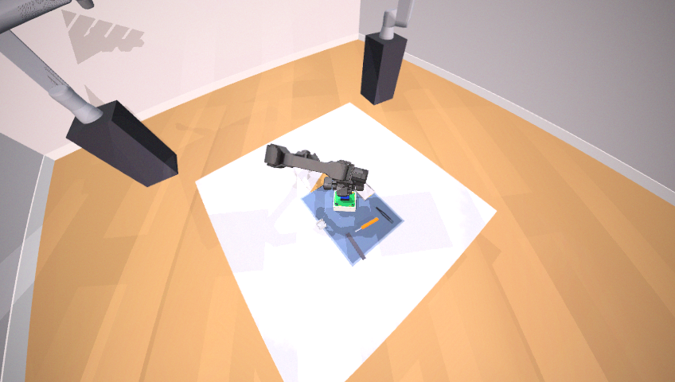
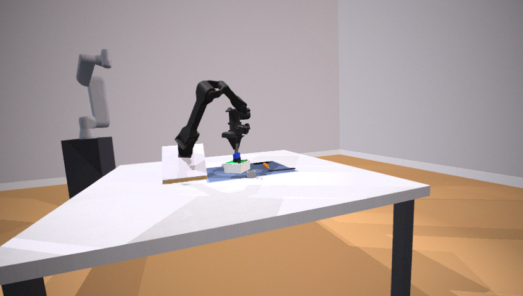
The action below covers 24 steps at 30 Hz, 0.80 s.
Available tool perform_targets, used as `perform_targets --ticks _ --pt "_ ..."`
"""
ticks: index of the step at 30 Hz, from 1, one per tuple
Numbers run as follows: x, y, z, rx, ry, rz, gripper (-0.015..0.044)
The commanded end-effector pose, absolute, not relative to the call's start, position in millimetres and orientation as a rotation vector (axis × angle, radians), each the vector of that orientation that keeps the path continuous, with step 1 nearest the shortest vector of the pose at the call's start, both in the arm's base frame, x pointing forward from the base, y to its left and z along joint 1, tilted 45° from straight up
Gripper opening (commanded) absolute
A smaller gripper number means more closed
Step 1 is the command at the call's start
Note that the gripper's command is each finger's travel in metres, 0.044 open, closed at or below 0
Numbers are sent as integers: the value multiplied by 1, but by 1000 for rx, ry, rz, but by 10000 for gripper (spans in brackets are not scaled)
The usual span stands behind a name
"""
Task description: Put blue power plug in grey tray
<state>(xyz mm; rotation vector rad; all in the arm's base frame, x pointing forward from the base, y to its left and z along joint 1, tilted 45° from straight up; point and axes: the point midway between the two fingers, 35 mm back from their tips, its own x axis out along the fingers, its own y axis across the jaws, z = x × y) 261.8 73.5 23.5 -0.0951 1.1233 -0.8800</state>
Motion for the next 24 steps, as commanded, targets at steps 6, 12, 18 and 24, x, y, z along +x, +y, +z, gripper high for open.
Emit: perform_targets --ticks 6,12,18,24 --pt "268 97 27 -218 1115 -1024 0" --pt "265 94 30 -188 1115 -978 0" --pt "261 93 36 -144 1115 -907 0" --pt "260 97 40 -144 1115 -907 0"
